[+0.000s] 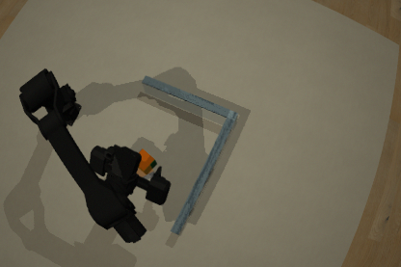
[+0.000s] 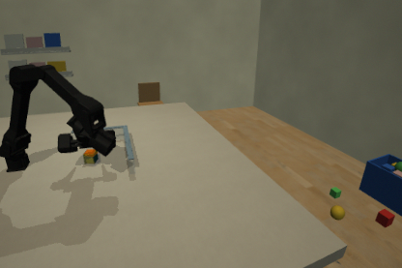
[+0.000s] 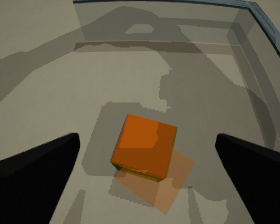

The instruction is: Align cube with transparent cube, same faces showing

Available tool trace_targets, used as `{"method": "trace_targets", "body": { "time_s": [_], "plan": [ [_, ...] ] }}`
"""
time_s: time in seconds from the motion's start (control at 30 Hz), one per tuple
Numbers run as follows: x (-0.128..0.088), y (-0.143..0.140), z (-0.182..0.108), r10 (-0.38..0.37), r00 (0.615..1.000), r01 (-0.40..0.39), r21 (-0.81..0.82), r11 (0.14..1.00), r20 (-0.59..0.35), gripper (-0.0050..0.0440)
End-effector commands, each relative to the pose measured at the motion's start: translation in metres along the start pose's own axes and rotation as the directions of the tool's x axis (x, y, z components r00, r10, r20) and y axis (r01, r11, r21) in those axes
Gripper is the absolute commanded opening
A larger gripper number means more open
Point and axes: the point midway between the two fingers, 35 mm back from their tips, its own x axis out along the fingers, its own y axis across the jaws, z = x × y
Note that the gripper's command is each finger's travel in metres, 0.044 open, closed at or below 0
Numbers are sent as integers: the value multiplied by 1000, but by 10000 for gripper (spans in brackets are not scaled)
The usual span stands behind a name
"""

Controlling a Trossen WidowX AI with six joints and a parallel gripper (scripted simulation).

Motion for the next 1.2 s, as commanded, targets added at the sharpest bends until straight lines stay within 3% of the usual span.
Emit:
{"method": "trace_targets", "body": {
  "time_s": [0.0,0.1,0.67,0.87,1.17],
  "plan": [
    [-33,-3,21,-75,976,72,-23,997,-205,440],
    [-40,-2,25,-92,964,90,-21,996,-251,440],
    [-41,-2,25,-92,964,90,-19,996,-250,440],
    [-75,1,32,-83,968,100,64,993,-236,440],
    [-67,0,33,-94,966,105,32,994,-239,440]
  ]
}}
